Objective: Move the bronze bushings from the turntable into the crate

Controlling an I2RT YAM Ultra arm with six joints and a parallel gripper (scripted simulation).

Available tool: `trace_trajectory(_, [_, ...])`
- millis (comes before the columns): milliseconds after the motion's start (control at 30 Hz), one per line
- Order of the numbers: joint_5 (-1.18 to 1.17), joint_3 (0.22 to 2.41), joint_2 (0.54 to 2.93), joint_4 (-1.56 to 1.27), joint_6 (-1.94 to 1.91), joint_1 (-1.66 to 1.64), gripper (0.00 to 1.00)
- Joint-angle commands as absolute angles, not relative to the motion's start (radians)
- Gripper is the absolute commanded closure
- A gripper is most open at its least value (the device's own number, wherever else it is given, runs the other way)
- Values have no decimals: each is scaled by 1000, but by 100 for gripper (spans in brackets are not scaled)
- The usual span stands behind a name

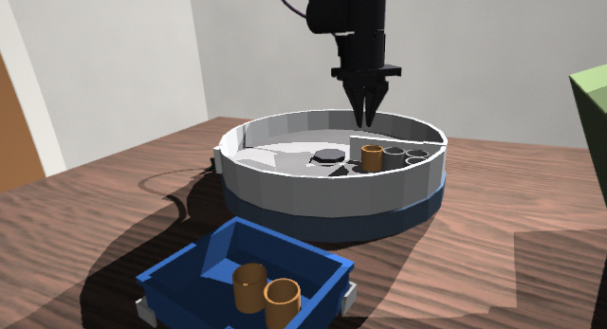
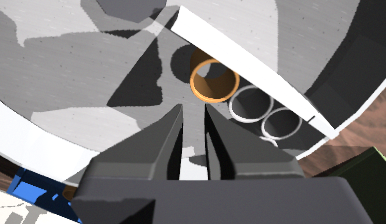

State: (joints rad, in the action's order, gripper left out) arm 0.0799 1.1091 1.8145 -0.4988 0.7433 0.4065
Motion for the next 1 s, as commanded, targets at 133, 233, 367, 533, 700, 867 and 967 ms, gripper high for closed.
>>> trace_trajectory(133, [77,1144,1805,-502,746,413,85])
trace_trajectory(233, [77,1144,1805,-502,746,413,85])
trace_trajectory(367, [77,1144,1805,-502,746,413,85])
trace_trajectory(533, [75,1134,1849,-453,752,405,85])
trace_trajectory(700, [72,1084,1881,-415,755,396,85])
trace_trajectory(867, [72,1121,1851,-406,755,401,85])
trace_trajectory(967, [72,1122,1852,-405,755,401,85])
